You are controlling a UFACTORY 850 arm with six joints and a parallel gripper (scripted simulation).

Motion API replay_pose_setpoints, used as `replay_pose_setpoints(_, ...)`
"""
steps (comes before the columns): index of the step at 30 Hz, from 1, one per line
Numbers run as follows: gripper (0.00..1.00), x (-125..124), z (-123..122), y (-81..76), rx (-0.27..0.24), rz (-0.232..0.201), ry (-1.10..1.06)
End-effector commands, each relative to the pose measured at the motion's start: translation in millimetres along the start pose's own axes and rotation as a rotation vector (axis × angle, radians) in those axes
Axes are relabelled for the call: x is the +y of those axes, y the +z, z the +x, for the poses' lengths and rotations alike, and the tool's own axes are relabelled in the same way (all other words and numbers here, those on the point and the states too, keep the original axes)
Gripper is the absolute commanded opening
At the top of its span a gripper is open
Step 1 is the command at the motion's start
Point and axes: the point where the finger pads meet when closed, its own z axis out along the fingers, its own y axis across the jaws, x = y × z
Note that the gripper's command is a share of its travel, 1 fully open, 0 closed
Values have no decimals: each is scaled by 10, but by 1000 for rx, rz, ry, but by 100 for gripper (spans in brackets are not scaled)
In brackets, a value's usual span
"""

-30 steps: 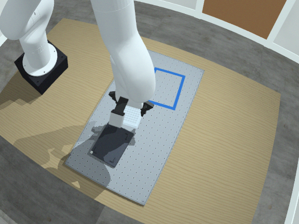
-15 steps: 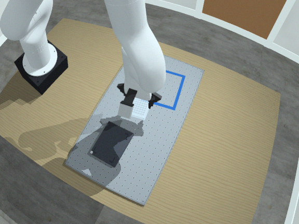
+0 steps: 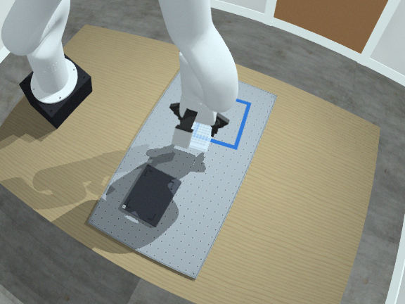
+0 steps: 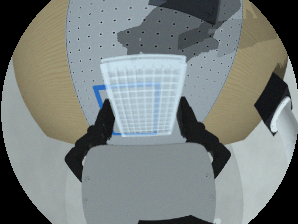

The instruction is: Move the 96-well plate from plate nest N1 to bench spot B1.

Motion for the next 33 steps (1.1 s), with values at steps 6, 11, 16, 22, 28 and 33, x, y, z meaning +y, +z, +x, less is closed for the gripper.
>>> replay_pose_setpoints(6,0,-116,-284,6,0,1,0)
replay_pose_setpoints(11,0,-173,-440,12,0,1,0)
replay_pose_setpoints(16,0,-209,-534,15,0,1,0)
replay_pose_setpoints(22,0,-278,-722,22,0,1,0)
replay_pose_setpoints(28,0,-347,-910,29,0,1,0)
replay_pose_setpoints(33,0,-382,-1004,32,0,1,0)
